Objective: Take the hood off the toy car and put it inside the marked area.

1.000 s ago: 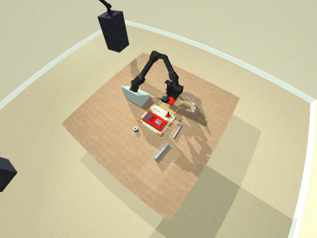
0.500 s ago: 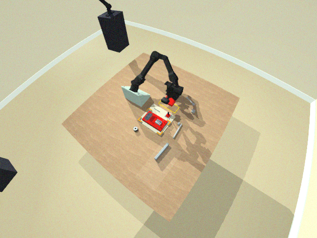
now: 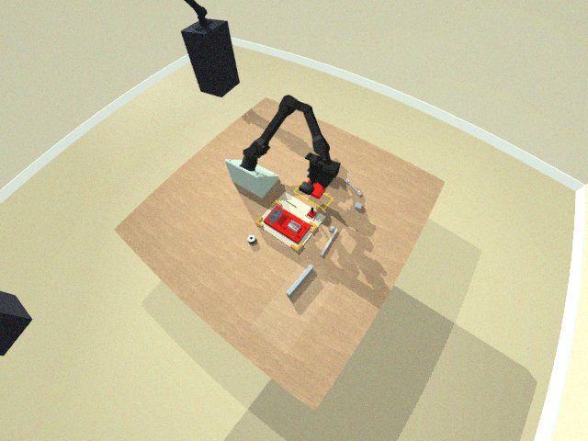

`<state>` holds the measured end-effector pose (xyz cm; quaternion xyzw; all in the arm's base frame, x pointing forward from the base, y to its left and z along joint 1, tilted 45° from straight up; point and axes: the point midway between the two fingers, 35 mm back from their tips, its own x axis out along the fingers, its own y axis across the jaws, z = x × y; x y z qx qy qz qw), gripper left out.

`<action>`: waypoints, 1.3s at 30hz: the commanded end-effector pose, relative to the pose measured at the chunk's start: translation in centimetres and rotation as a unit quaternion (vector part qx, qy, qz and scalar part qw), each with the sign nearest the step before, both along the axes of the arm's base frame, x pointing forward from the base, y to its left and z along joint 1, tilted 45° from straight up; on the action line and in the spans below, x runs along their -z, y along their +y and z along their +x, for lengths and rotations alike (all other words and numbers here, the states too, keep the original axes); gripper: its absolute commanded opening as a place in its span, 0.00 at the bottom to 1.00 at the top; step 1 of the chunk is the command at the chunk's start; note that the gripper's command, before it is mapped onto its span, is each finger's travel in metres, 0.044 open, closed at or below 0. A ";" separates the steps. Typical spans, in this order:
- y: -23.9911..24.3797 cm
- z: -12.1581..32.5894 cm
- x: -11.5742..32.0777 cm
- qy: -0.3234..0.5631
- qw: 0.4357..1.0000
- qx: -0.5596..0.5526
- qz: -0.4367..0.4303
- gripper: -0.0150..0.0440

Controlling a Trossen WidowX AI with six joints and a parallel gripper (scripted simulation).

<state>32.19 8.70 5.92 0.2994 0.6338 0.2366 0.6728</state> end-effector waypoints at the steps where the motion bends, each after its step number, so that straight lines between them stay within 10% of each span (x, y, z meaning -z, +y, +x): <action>1: 0.3 -0.1 0.4 0.003 1.000 0.001 0.003 0.25; 39: 2.2 -0.2 2.1 0.003 1.000 0.001 0.005 0.25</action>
